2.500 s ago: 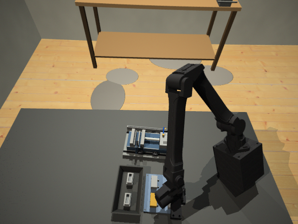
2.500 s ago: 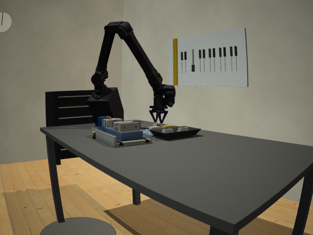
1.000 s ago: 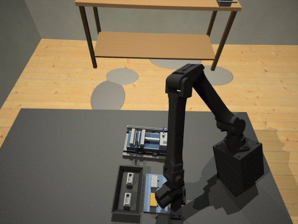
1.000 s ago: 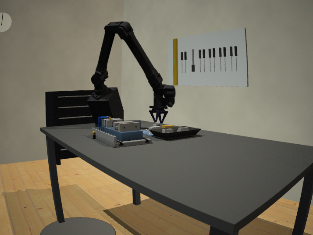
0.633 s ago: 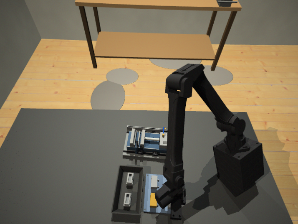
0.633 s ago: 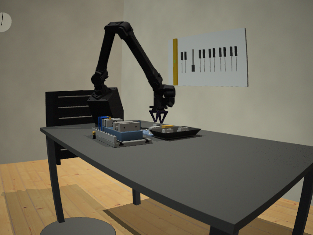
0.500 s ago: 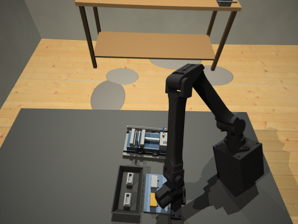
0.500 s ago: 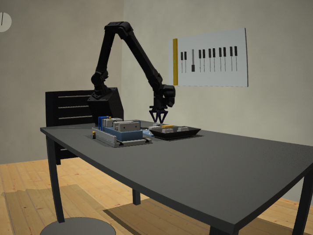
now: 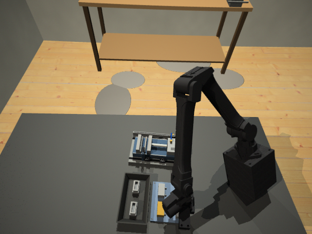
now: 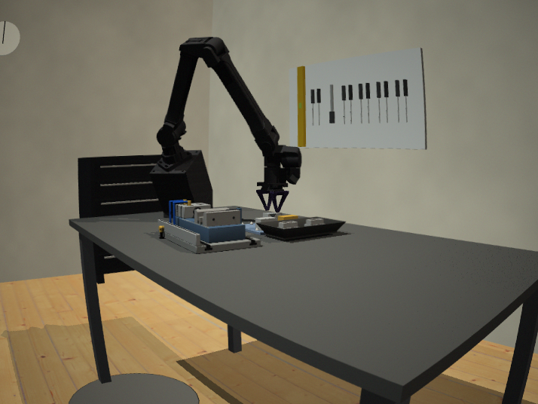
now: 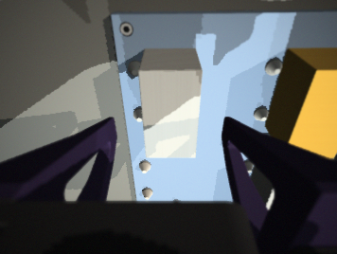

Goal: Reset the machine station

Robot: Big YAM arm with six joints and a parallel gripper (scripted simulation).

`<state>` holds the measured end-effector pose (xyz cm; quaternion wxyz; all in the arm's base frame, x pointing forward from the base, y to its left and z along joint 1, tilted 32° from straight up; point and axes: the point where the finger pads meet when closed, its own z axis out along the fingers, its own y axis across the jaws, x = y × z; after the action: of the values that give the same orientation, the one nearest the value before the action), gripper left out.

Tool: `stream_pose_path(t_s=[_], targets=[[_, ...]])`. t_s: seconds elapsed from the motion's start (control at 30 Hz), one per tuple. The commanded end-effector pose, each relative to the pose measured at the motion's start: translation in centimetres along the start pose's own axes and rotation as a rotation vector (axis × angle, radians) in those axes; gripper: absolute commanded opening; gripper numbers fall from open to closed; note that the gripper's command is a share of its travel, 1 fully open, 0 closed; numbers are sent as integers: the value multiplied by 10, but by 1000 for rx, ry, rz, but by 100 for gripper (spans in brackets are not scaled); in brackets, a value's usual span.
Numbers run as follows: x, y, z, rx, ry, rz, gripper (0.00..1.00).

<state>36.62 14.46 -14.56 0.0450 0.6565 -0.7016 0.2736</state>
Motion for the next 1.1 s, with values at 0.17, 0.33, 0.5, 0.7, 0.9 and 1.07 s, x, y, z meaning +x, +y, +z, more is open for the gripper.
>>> stream_pose_path(t_s=[0.17,0.33,0.5,0.7,0.9,1.07], targets=[[-1,5,9,-4,8,1,64],[0,5,11,-5,9,2,64],[1,3,14,-7,10,0,64],[1,2,17,-7,10,0,64],[1,1,19,-6,9,1,64],[1,0,21,-5,8,2,64]])
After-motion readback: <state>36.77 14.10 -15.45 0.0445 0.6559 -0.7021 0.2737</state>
